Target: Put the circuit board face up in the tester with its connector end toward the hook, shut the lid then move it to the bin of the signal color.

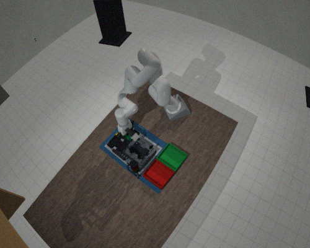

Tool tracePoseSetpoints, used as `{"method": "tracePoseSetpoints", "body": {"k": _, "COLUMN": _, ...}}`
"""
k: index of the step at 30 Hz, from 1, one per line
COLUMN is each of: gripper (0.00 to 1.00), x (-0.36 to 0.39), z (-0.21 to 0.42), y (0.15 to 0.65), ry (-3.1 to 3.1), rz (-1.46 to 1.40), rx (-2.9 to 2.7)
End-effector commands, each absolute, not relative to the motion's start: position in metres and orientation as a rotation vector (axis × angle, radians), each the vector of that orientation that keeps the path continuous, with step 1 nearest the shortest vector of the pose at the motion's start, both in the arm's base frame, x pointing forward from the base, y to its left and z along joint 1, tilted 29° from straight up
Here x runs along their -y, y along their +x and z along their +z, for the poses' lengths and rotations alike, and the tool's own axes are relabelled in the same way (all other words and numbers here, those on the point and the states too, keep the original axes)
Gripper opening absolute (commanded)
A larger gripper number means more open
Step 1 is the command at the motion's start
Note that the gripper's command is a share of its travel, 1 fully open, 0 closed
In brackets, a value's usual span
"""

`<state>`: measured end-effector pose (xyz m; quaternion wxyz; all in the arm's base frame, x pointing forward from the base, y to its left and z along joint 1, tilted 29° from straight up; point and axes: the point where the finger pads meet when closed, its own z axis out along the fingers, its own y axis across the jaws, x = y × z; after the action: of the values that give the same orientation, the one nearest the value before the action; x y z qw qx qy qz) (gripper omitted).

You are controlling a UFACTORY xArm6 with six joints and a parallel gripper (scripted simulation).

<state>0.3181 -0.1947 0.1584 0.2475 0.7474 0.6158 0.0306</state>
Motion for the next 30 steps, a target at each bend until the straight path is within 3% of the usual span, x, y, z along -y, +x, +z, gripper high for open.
{"method": "tracePoseSetpoints", "body": {"k": 1, "gripper": 1.0, "x": 0.195, "z": 0.1594, "y": 0.3188, "ry": 2.035, "rz": 0.085, "rx": -1.677}}
{"method": "tracePoseSetpoints", "body": {"k": 3, "gripper": 0.95, "x": 0.195, "z": 0.1594, "y": 0.3188, "ry": 2.035, "rz": 0.085, "rx": -1.677}}
{"method": "tracePoseSetpoints", "body": {"k": 16, "gripper": 0.95, "x": 0.195, "z": 0.1594, "y": 0.3188, "ry": 2.035, "rz": 0.085, "rx": -1.677}}
{"method": "tracePoseSetpoints", "body": {"k": 17, "gripper": 0.89, "x": 0.195, "z": 0.1594, "y": 0.3188, "ry": 2.035, "rz": 0.085, "rx": -1.677}}
{"method": "tracePoseSetpoints", "body": {"k": 30, "gripper": 0.89, "x": 0.195, "z": 0.1594, "y": 0.3188, "ry": 2.035, "rz": 0.085, "rx": -1.677}}
